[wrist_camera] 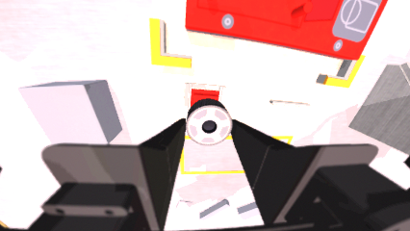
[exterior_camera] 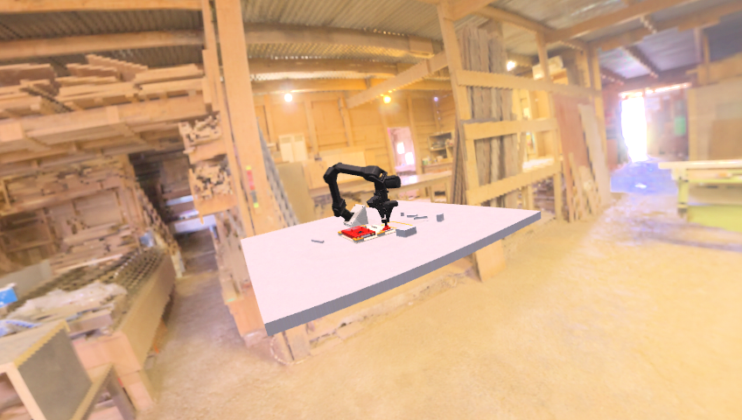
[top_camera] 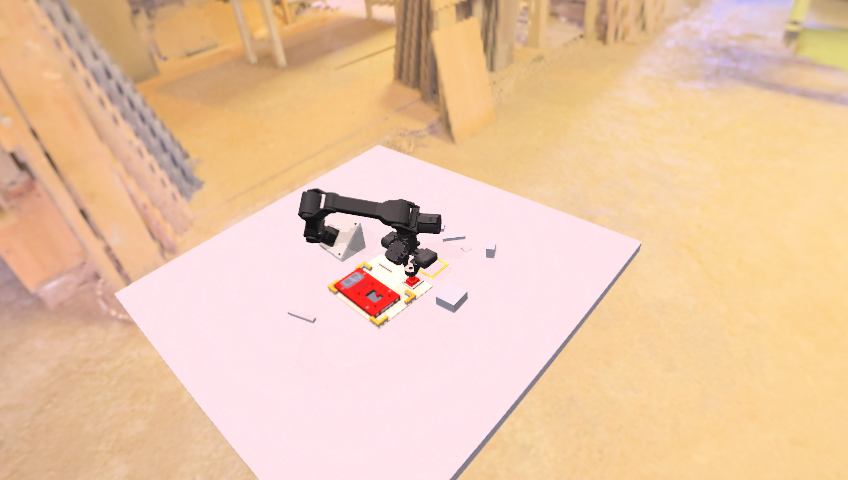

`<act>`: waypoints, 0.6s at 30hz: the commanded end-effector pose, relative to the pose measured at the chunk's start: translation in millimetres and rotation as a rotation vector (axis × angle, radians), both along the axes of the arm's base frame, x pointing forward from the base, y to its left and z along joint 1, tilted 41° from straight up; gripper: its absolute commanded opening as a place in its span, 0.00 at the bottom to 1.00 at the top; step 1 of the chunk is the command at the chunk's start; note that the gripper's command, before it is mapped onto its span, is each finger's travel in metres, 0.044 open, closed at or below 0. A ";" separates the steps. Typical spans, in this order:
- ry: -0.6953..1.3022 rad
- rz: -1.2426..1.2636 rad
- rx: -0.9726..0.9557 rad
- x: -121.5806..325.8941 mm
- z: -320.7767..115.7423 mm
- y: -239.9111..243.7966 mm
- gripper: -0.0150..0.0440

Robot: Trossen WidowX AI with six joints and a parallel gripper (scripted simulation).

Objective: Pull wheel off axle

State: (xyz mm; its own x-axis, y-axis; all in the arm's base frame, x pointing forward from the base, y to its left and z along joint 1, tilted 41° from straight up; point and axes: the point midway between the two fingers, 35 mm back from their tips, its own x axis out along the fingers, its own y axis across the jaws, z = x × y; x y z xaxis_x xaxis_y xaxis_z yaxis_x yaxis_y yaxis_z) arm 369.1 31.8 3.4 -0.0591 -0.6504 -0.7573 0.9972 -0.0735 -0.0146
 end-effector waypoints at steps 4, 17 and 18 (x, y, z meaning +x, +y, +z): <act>-0.008 -0.001 0.006 1.8 3.1 3.7 0.25; -0.007 -0.001 0.006 1.9 6.4 6.5 0.25; -0.007 -0.001 0.006 1.9 6.6 6.7 0.25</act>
State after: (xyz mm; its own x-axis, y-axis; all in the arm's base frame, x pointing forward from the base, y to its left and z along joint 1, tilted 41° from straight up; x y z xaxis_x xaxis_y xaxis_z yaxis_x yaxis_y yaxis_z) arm 369.4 36.6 8.2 -0.0573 -0.6504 -0.7575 0.9974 -0.0710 -0.0145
